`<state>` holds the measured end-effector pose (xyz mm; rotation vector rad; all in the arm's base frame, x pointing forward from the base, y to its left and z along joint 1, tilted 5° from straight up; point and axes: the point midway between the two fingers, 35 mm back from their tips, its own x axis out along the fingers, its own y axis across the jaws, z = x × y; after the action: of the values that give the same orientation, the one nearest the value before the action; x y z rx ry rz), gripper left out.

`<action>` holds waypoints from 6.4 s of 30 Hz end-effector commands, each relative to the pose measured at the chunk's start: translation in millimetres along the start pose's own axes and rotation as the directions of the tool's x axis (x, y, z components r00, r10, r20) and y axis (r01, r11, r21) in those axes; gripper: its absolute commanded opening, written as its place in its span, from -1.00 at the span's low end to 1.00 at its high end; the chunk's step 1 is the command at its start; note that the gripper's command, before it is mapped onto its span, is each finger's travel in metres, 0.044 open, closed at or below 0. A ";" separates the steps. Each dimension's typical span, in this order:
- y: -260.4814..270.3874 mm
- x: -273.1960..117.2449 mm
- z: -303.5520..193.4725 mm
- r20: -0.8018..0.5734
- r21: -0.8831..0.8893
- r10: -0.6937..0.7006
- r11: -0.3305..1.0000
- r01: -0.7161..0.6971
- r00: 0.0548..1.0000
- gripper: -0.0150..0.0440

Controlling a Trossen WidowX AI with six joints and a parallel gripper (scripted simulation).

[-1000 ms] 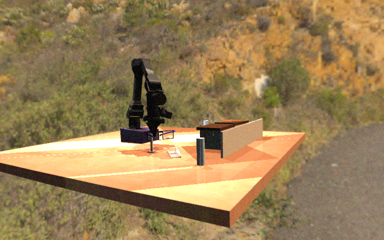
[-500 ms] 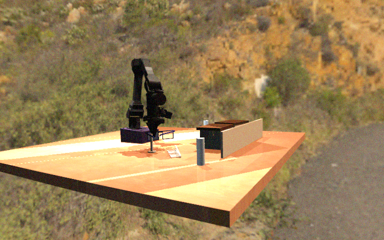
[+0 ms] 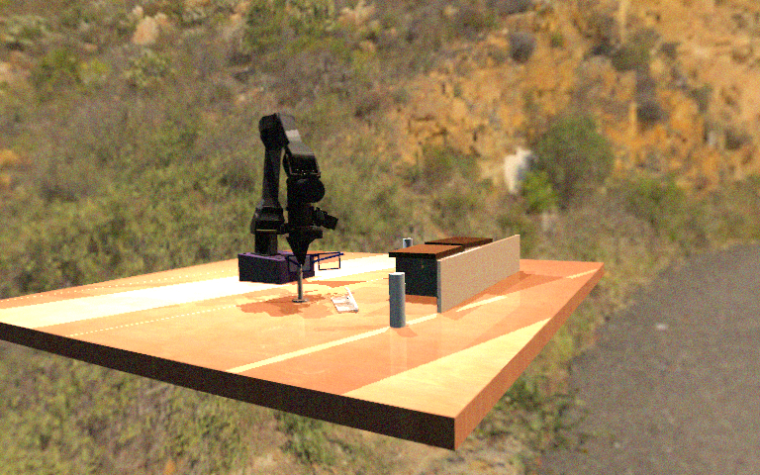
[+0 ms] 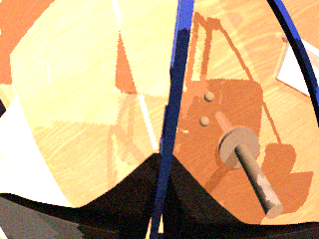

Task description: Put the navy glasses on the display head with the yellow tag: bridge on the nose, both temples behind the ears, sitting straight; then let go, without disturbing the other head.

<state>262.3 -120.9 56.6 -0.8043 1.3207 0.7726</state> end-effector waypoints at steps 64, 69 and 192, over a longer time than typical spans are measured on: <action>-23.9 14.6 -81.7 -0.006 -0.003 -0.010 1.000 0.010 1.000 -0.49; -20.7 14.7 -84.7 -0.007 -0.003 -0.010 1.000 0.010 1.000 -0.49; -3.1 -44.2 -48.2 -0.009 0.339 -0.004 0.941 0.007 1.000 -0.49</action>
<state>232.2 -175.8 97.3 -0.5892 1.3908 0.5605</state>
